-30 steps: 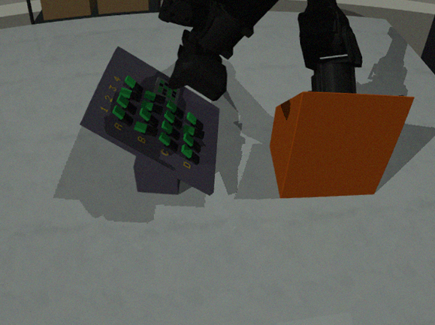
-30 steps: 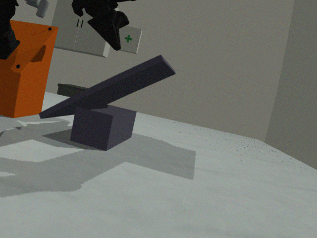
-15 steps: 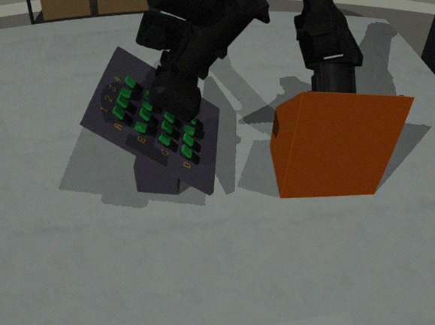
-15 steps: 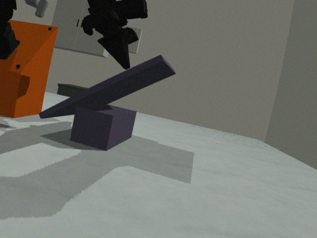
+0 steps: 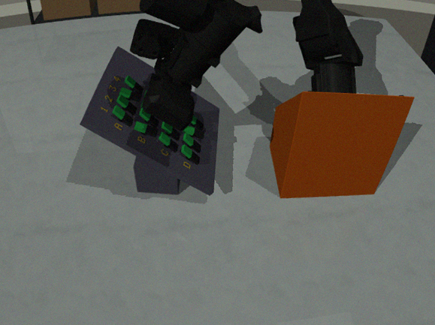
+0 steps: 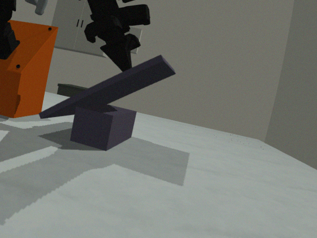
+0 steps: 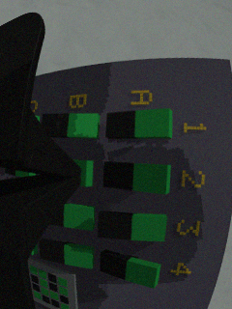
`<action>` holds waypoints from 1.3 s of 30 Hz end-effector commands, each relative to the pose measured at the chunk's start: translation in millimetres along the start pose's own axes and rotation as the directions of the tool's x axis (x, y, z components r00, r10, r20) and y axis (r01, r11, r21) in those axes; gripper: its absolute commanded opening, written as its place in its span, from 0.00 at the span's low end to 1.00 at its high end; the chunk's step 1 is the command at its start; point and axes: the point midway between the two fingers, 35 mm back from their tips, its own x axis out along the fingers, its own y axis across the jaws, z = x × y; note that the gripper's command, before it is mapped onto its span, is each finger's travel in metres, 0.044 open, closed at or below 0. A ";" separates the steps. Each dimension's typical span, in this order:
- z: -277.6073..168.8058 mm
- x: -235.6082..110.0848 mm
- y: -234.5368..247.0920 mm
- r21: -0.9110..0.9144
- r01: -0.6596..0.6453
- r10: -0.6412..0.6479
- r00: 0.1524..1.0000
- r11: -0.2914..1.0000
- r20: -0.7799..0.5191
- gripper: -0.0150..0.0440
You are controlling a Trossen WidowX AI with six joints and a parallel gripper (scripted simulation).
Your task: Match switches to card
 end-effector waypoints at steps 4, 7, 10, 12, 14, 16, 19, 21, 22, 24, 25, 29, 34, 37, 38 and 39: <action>0.0 0.7 1.1 -0.004 -0.005 0.005 1.000 1.000 0.000 0.25; 0.0 0.7 1.1 -0.004 -0.005 0.005 1.000 1.000 0.000 0.25; 0.0 0.7 1.1 -0.004 -0.005 0.005 1.000 1.000 0.000 0.25; 0.0 0.7 1.1 -0.004 -0.005 0.005 1.000 1.000 0.000 0.25; 0.0 0.7 1.1 -0.004 -0.005 0.005 1.000 1.000 0.000 0.25; 0.0 1.0 1.1 -0.004 -0.005 0.005 1.000 1.000 0.000 0.25; 0.0 1.4 1.1 -0.004 -0.005 0.005 1.000 1.000 0.000 0.25; 0.0 1.7 1.1 -0.004 -0.005 0.005 1.000 1.000 0.000 0.25; 0.0 1.8 1.1 -0.004 -0.005 0.005 1.000 1.000 0.000 0.25; 0.0 2.1 1.1 -0.004 -0.005 0.005 1.000 1.000 0.000 0.25; 0.0 2.2 1.1 -0.004 -0.005 0.005 1.000 1.000 0.000 0.25; 0.1 2.7 1.1 -0.004 -0.005 0.005 1.000 1.000 0.000 0.25; 0.1 3.4 1.1 -0.004 -0.005 0.005 1.000 1.000 0.001 0.25; 0.1 3.8 1.1 -0.004 -0.005 0.005 1.000 1.000 0.001 0.25; 0.1 3.9 1.1 -0.004 -0.005 0.005 1.000 1.000 0.001 0.25; 0.1 4.1 1.1 -0.004 -0.005 0.005 1.000 1.000 0.001 0.25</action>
